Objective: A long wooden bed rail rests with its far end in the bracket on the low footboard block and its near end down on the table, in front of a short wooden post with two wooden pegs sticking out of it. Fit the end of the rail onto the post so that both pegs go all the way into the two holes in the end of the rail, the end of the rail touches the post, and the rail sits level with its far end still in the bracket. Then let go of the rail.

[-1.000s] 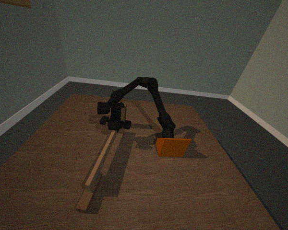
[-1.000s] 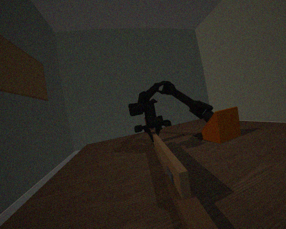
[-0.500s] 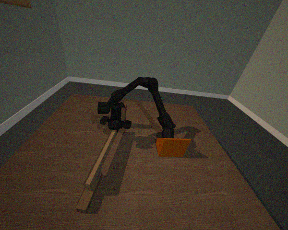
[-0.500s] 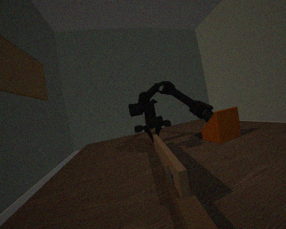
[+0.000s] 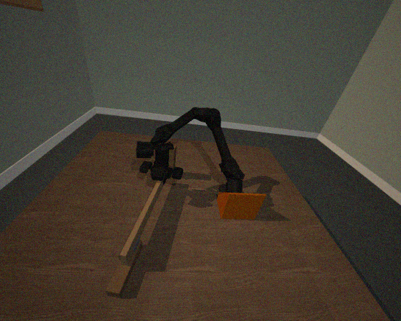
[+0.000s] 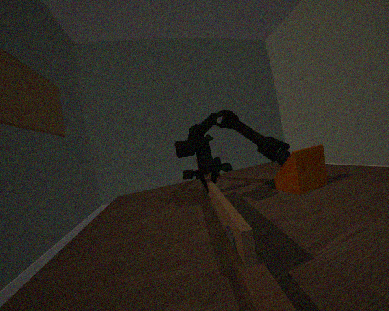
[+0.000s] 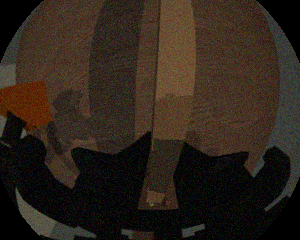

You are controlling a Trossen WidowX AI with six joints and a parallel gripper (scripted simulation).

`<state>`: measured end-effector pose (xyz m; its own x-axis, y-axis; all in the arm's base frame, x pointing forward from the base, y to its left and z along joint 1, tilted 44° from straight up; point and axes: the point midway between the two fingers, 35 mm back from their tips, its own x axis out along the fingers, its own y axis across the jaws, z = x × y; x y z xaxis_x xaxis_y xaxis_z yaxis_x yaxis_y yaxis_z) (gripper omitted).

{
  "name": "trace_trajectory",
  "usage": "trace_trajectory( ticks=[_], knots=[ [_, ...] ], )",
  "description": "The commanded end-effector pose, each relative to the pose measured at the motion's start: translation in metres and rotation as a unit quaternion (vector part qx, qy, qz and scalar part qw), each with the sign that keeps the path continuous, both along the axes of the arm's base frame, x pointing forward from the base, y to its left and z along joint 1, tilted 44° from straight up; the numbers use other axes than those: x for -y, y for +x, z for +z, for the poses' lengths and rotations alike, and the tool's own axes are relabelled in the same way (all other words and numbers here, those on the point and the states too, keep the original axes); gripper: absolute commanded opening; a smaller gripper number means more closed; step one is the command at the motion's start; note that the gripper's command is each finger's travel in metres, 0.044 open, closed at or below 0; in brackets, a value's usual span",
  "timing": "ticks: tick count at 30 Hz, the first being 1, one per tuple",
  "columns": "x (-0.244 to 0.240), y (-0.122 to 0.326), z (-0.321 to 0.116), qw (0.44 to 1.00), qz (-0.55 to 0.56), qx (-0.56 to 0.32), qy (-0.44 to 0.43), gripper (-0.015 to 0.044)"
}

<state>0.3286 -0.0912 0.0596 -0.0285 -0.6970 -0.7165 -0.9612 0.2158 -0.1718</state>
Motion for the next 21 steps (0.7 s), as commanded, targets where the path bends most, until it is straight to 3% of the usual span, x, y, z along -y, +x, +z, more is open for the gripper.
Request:
trace_trajectory(
  ticks=[1, 21],
  knots=[
    [0.0007, -0.0007, 0.0019, 1.0, 0.001, -0.001, -0.001, 0.0],
    [0.0045, -0.0024, 0.0063, 1.0, 0.001, -0.001, -0.001, 0.0]
  ],
)
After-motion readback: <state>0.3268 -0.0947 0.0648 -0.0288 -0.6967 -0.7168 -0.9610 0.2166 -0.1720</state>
